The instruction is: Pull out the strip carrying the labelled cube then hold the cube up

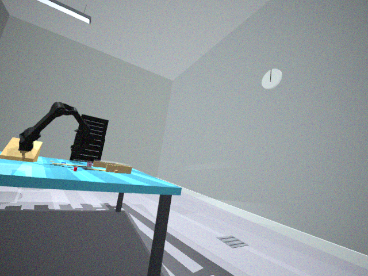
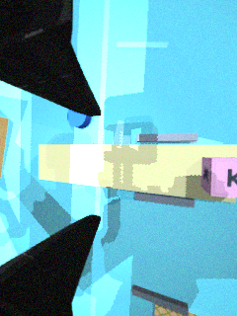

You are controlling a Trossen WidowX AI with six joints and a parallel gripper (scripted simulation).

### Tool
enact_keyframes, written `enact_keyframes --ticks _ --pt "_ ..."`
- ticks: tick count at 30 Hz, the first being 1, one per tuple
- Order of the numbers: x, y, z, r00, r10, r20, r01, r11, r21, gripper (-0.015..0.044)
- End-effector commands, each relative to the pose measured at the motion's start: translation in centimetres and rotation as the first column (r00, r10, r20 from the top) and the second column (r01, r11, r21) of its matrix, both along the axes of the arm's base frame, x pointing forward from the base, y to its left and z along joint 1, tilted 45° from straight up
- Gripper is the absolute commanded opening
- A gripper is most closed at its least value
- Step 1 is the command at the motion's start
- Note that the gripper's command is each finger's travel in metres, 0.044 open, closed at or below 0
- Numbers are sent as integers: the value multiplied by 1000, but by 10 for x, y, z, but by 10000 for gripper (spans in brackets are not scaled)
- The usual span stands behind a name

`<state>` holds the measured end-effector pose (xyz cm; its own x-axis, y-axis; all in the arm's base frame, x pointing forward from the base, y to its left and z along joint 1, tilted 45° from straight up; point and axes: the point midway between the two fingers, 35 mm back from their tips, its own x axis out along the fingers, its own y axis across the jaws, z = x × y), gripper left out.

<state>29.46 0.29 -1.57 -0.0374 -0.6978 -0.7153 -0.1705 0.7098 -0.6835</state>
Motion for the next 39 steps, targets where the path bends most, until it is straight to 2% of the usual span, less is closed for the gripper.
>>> enact_keyframes --ticks 1,24,31,39 --pt "14 2 -1 1000 3 0 -3 1000 -3 440" --pt "108 15 -2 1000 3 6 -3 1000 -3 440" --pt "108 9 -8 1000 3 6 -3 1000 -3 256" --pt "108 -1 -17 1000 3 6 -3 1000 -3 250"
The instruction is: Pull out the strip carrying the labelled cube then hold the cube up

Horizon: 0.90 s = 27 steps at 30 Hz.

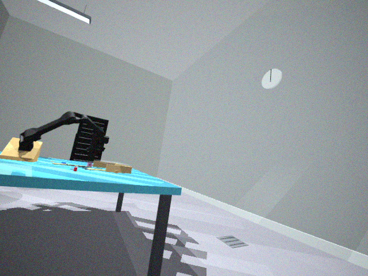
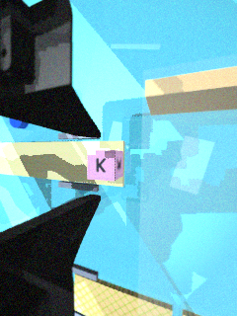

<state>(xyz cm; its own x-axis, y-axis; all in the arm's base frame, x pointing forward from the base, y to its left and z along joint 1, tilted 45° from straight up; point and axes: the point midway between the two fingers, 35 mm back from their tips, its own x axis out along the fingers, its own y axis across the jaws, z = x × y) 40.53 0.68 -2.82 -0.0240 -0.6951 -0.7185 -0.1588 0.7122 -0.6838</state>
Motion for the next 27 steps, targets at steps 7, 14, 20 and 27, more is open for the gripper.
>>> enact_keyframes --ticks 7,14,20,27 --pt "-3 -13 -13 1000 2 -12 -3 1000 -7 250" --pt "-3 -21 -21 1000 2 -12 -2 1000 -8 250" --pt "-4 -28 -27 1000 2 -12 -2 1000 -9 250" --pt "-3 -27 -26 1000 -2 -4 2 1000 -4 198"
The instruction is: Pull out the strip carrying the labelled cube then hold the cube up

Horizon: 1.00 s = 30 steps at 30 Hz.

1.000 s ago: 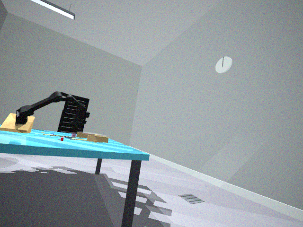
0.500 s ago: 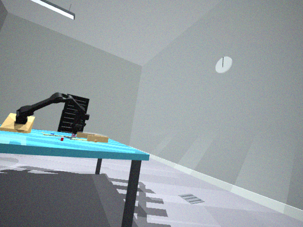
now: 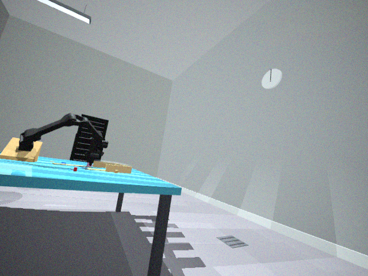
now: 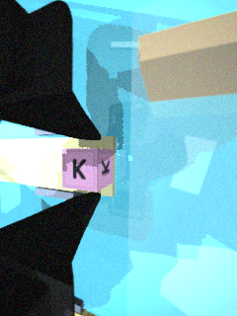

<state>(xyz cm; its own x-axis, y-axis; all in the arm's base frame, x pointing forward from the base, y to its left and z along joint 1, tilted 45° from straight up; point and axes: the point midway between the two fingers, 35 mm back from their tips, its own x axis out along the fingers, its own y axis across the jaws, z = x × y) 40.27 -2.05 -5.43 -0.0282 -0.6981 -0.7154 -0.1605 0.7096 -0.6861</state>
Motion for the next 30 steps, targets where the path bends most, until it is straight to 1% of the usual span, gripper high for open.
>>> enact_keyframes --ticks 1,2,8,12,25,30 --pt "0 0 0 1000 0 0 0 1000 0 171" --pt "0 0 0 1000 0 0 0 1000 0 145" --pt "0 0 0 1000 0 0 0 1000 0 105" --pt "-2 2 2 1000 0 0 0 1000 0 0" --pt "-56 29 32 1000 4 -11 -4 1000 -2 0" --pt "-61 30 33 1000 4 -11 -4 1000 -3 0"
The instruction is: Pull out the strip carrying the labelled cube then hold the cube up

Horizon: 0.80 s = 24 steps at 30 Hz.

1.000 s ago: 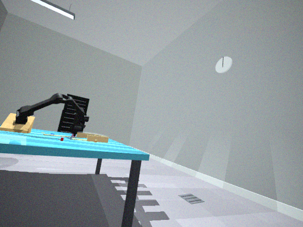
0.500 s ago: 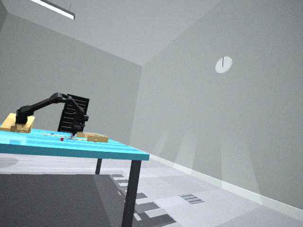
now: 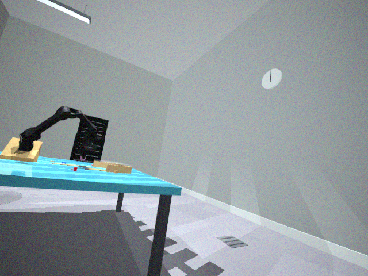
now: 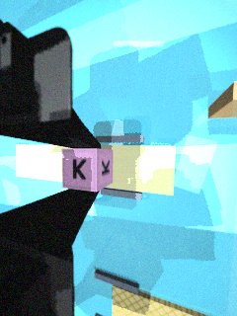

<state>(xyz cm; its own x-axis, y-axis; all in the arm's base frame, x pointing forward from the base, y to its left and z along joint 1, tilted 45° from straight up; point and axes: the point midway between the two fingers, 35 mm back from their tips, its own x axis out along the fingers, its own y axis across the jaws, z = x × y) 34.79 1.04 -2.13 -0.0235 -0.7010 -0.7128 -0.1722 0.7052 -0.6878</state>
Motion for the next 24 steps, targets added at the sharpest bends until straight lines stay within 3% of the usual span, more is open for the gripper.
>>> enact_keyframes --ticks 1,11,24 --pt "-9 -1 0 1000 -8 -7 8 1000 1 0" --pt "-44 -2 2 1000 -8 -9 8 1000 1 0" --pt "-43 24 27 1000 -8 -9 8 1000 2 0"
